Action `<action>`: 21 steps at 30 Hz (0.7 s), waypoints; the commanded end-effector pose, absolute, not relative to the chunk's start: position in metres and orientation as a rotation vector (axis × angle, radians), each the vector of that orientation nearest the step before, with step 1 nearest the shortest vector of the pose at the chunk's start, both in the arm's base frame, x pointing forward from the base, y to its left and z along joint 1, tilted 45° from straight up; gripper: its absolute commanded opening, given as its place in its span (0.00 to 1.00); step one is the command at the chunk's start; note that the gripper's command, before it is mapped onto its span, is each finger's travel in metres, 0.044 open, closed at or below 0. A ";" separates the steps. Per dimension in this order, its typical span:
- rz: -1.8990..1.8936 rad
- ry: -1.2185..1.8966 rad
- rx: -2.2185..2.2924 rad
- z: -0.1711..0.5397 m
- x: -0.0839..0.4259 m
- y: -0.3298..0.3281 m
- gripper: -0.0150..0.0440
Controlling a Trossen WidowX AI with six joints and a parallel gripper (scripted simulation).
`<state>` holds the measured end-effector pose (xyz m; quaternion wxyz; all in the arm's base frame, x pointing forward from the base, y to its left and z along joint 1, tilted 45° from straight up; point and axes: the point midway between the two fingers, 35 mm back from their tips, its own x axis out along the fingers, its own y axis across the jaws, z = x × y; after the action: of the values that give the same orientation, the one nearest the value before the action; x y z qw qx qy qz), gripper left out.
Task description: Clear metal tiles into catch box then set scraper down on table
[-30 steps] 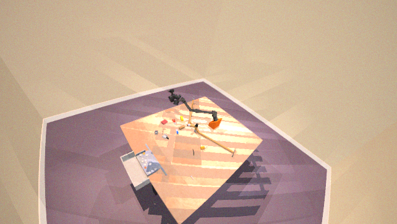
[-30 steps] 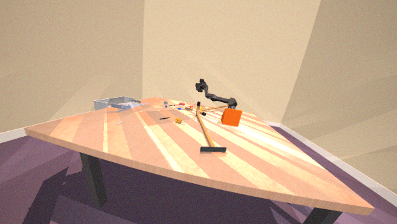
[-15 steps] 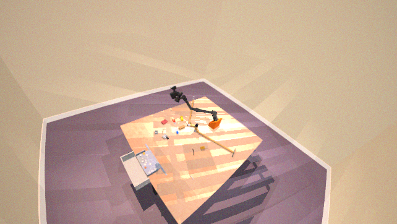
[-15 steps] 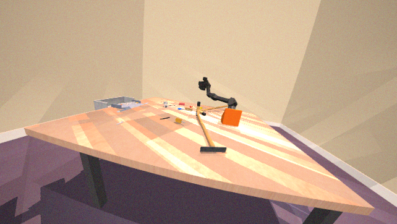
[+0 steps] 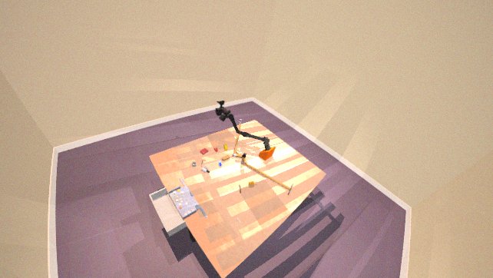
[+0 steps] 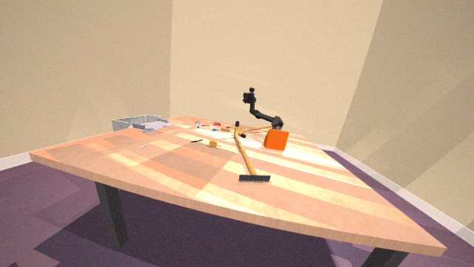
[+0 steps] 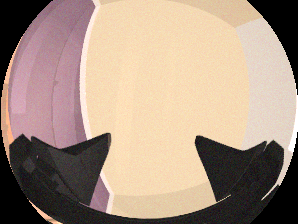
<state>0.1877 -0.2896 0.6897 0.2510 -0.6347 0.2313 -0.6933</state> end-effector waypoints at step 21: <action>-2.277 0.431 -1.743 0.750 0.077 -0.192 1.00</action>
<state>0.0920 -0.2077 0.7438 0.1426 -0.6025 0.1582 -0.7691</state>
